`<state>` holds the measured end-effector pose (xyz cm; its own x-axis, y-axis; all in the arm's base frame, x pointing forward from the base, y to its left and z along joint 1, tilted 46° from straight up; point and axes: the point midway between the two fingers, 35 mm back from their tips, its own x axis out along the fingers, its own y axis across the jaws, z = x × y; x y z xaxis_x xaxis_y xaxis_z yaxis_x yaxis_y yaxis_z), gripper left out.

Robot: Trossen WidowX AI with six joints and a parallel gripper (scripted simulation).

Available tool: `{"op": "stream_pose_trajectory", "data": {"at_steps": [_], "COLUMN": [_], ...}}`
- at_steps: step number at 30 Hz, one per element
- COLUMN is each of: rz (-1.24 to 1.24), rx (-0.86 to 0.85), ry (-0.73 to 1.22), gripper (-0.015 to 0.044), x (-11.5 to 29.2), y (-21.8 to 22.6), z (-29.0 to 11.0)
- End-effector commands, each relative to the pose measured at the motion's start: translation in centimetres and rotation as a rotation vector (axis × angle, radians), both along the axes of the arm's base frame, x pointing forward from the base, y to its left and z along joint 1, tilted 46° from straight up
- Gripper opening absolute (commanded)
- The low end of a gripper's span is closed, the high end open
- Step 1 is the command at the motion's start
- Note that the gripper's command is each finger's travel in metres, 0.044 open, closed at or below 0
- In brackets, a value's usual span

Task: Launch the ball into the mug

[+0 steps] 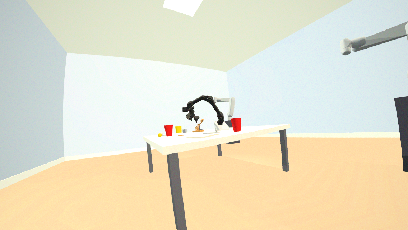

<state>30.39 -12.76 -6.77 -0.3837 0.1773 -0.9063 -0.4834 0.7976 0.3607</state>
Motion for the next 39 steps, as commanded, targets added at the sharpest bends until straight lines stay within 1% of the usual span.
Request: {"op": "stream_pose_trajectory", "data": {"at_steps": [1, 18, 39], "rz": [-0.13, -0.687, -1.371], "rx": [-0.036, -0.162, -0.209], "ry": [-0.034, -0.168, -0.307], "gripper": [0.044, 0.044, 0.044], "x": [1.5, 6.9, 10.4], "y": [-1.5, -9.1, -19.9], "z": [-1.1, -4.1, -6.8]}}
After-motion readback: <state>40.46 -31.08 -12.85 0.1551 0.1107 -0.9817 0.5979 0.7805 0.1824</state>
